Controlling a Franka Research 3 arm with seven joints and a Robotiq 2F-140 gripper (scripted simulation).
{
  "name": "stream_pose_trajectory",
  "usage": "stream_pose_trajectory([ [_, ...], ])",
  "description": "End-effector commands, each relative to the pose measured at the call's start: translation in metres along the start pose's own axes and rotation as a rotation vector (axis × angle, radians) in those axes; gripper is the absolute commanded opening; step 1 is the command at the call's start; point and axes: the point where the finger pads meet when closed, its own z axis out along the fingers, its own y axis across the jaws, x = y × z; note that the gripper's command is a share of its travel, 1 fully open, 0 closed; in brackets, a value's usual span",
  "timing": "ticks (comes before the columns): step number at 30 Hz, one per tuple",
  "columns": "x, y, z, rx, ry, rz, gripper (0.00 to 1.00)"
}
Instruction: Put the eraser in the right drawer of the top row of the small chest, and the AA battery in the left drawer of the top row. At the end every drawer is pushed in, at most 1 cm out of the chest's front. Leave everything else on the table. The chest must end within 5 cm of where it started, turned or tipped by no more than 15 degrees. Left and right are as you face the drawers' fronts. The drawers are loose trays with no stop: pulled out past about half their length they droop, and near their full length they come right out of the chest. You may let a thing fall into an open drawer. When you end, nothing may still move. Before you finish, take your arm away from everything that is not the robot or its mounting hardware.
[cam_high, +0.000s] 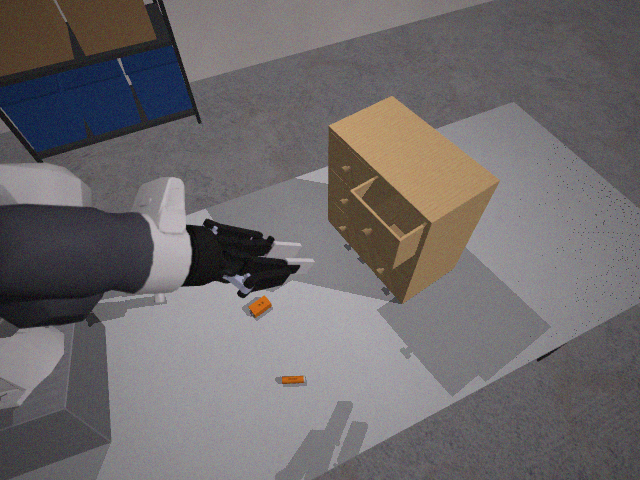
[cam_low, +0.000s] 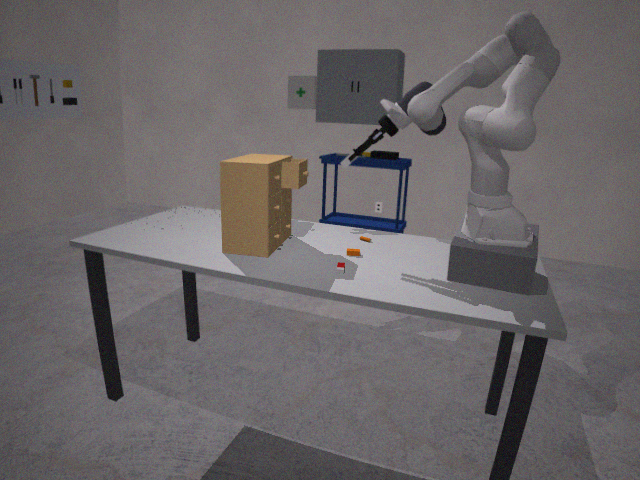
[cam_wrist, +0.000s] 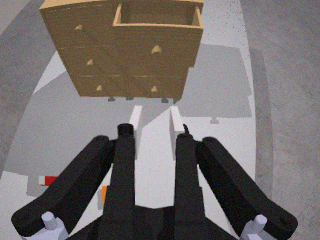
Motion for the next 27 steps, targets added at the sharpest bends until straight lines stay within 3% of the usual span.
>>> stream_pose_trajectory([
  [1, -0.003, 0.000, 0.000, 0.003, -0.012, 0.015, 0.20],
  [6, -0.003, 0.000, 0.000, 0.003, -0.012, 0.015, 0.20],
  [7, -0.003, 0.000, -0.004, 0.006, -0.059, 0.016, 0.20],
  [23, -0.003, 0.000, -0.004, 0.006, -0.059, 0.016, 0.20],
  [24, -0.003, 0.000, -0.011, 0.007, -0.104, 0.016, 0.20],
  [27, -0.003, 0.000, -0.011, 0.007, -0.104, 0.016, 0.20],
])
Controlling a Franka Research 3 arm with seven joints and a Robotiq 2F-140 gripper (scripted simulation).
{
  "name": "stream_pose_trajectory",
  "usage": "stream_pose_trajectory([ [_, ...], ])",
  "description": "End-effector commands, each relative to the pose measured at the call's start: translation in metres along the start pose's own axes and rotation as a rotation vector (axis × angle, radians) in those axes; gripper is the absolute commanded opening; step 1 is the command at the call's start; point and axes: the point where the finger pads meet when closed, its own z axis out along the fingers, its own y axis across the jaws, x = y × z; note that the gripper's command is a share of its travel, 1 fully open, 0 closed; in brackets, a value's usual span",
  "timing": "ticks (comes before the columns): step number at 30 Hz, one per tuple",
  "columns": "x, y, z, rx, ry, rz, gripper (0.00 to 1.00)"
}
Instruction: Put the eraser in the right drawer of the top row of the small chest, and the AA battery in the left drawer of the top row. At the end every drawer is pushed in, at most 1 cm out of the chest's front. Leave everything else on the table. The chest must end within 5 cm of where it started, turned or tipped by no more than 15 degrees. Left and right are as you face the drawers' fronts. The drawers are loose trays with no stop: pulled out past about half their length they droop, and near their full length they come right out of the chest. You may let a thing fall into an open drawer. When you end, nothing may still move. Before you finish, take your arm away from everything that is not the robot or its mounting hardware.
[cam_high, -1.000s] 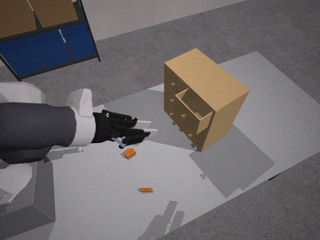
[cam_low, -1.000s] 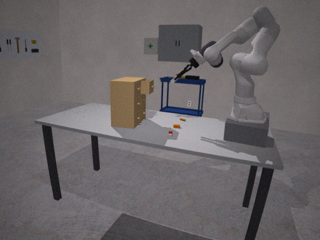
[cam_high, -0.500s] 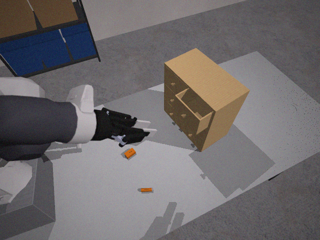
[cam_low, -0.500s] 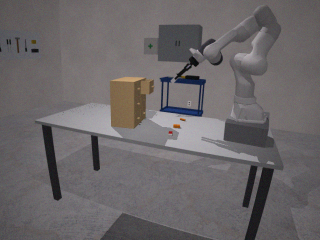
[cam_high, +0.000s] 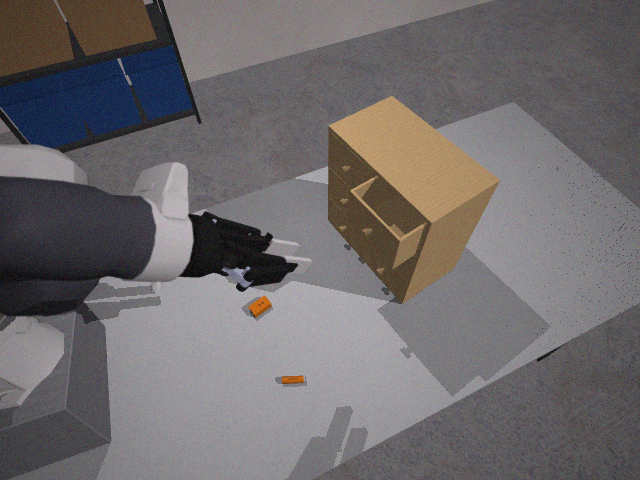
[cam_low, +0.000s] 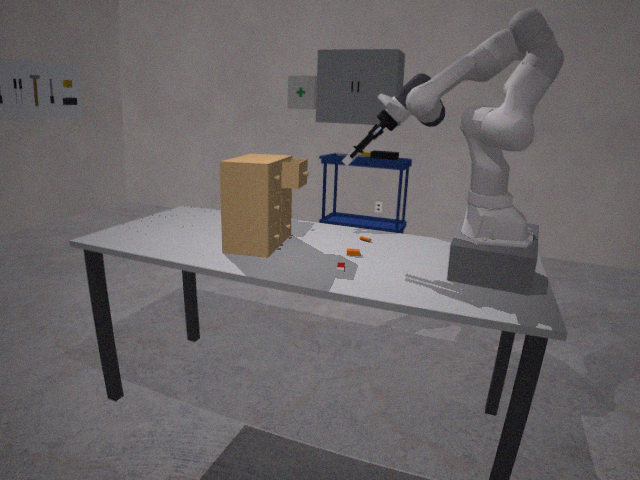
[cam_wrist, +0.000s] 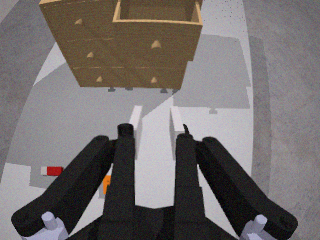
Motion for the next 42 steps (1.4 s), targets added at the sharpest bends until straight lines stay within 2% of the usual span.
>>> stream_pose_trajectory([
  [1, -0.007, -0.002, 0.000, 0.009, -0.033, 0.020, 0.20],
  [13, -0.007, -0.002, 0.000, 0.009, -0.033, 0.020, 0.20],
  [14, -0.008, -0.001, -0.007, 0.008, -0.087, 0.020, 0.20],
  [30, -0.008, -0.001, -0.007, 0.008, -0.087, 0.020, 0.20],
  [31, -0.008, -0.001, -0.014, 0.009, -0.147, 0.020, 0.20],
  [35, -0.008, -0.001, -0.014, 0.009, -0.147, 0.020, 0.20],
  [41, -0.011, 0.000, -0.057, 0.012, -0.503, 0.019, 0.20],
  [42, -0.011, 0.000, -0.057, 0.012, -0.503, 0.019, 0.20],
])
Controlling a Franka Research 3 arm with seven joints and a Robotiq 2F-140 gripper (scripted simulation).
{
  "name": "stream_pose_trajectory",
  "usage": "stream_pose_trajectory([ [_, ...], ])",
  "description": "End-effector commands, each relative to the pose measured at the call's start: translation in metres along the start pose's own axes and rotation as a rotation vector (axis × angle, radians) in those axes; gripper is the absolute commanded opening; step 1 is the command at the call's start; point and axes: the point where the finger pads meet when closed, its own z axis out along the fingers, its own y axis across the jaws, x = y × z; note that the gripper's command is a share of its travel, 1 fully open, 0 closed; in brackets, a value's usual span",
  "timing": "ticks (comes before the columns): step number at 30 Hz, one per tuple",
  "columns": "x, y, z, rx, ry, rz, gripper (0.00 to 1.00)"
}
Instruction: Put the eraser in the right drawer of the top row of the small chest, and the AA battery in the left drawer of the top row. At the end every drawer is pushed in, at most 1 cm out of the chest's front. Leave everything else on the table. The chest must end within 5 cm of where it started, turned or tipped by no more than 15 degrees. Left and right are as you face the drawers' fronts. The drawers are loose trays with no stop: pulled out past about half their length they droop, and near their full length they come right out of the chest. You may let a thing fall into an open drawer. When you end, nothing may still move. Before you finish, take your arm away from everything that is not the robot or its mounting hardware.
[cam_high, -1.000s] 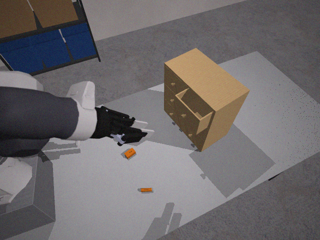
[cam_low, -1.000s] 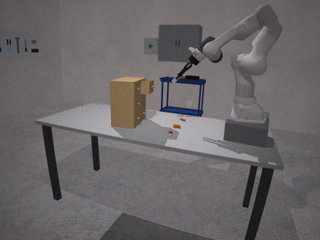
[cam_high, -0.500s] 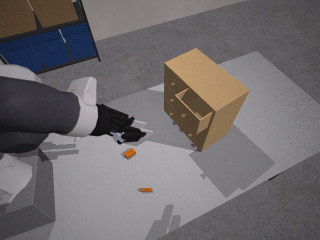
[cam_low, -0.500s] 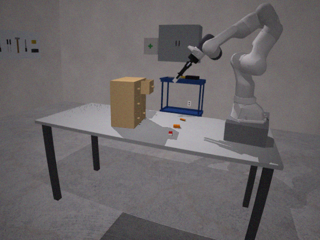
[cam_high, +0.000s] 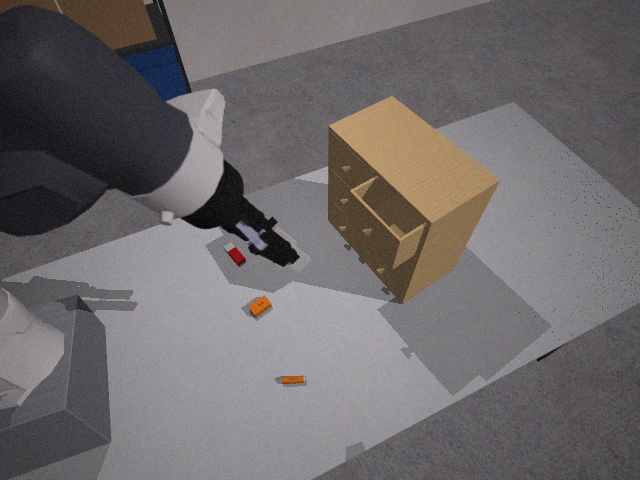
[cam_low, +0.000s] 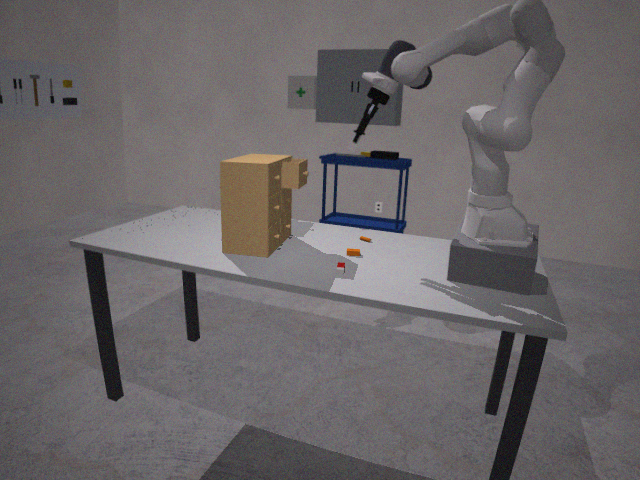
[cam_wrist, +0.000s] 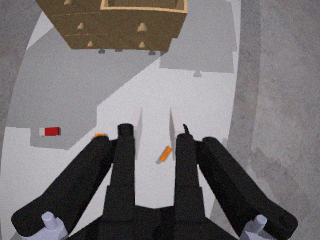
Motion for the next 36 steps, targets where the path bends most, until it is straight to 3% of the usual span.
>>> stream_pose_trajectory([
  [1, -0.042, -0.022, -0.001, 0.062, -0.202, 0.045, 0.20],
  [4, -0.042, -0.022, -0.001, 0.062, -0.202, 0.045, 0.20],
  [8, -0.048, -0.021, -0.018, 0.066, -0.363, 0.040, 0.20],
  [12, -0.051, -0.022, -0.026, 0.068, -0.427, 0.038, 0.20],
  [36, -0.051, -0.022, -0.027, 0.068, -0.433, 0.037, 0.20],
])
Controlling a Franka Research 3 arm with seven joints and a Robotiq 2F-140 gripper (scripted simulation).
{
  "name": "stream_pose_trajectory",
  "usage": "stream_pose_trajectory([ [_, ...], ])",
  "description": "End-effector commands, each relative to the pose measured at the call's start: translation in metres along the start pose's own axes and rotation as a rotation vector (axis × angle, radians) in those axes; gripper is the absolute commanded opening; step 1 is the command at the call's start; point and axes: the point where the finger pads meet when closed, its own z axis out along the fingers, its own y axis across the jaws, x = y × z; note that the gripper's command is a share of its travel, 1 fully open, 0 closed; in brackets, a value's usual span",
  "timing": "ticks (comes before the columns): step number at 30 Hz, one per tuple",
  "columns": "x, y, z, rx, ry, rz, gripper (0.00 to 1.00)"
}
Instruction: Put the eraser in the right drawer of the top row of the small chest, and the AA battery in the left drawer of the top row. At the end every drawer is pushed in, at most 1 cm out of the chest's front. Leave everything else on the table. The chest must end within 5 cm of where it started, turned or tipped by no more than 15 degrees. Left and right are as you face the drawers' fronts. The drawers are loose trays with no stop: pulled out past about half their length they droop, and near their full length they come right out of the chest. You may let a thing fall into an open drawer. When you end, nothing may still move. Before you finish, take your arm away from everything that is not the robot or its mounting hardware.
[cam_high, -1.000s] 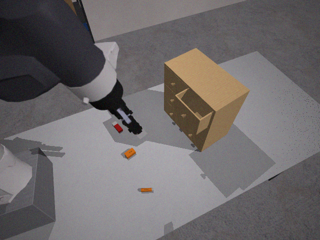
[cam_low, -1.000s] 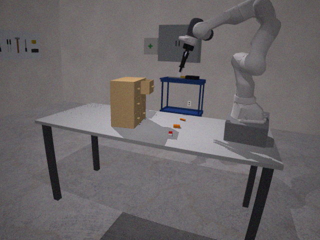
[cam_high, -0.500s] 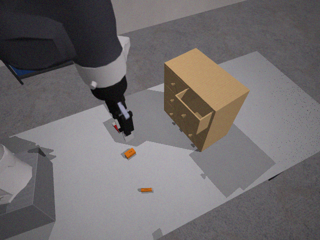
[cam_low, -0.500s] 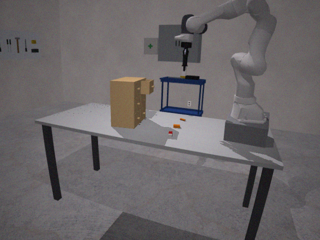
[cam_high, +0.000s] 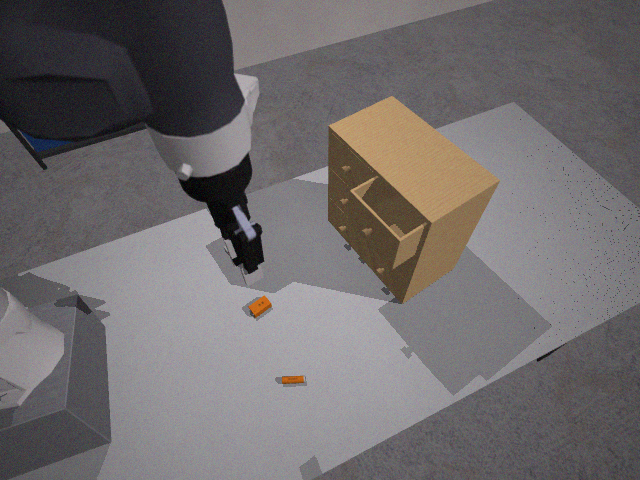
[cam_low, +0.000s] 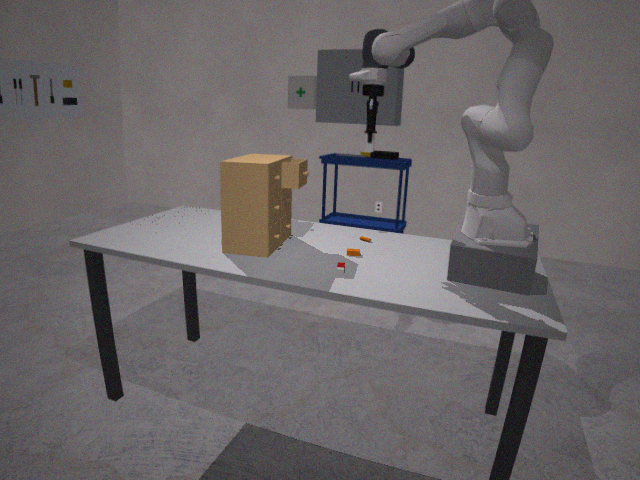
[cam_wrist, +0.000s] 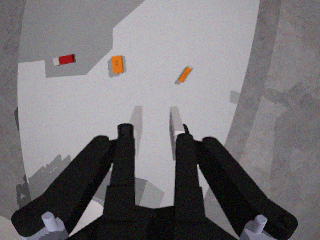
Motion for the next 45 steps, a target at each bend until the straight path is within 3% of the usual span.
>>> stream_pose_trajectory([
  [1, 0.000, -0.001, -0.001, 0.003, -0.003, 0.003, 0.20],
  [13, 0.000, -0.001, 0.001, 0.001, -0.001, -0.004, 0.20],
  [21, 0.011, -0.011, 0.016, 0.006, 0.000, -0.081, 0.20],
  [26, 0.031, -0.035, 0.049, 0.016, 0.000, -0.243, 0.20],
  [33, 0.059, -0.092, 0.118, 0.030, -0.005, -0.579, 0.20],
  [36, 0.059, -0.092, 0.118, 0.030, -0.004, -0.585, 0.20],
  [40, 0.068, -0.136, 0.164, 0.034, -0.008, -0.821, 0.20],
  [43, 0.069, -0.148, 0.176, 0.034, -0.008, -0.898, 0.20],
  [45, 0.069, -0.172, 0.199, 0.033, -0.009, -1.035, 0.20],
])
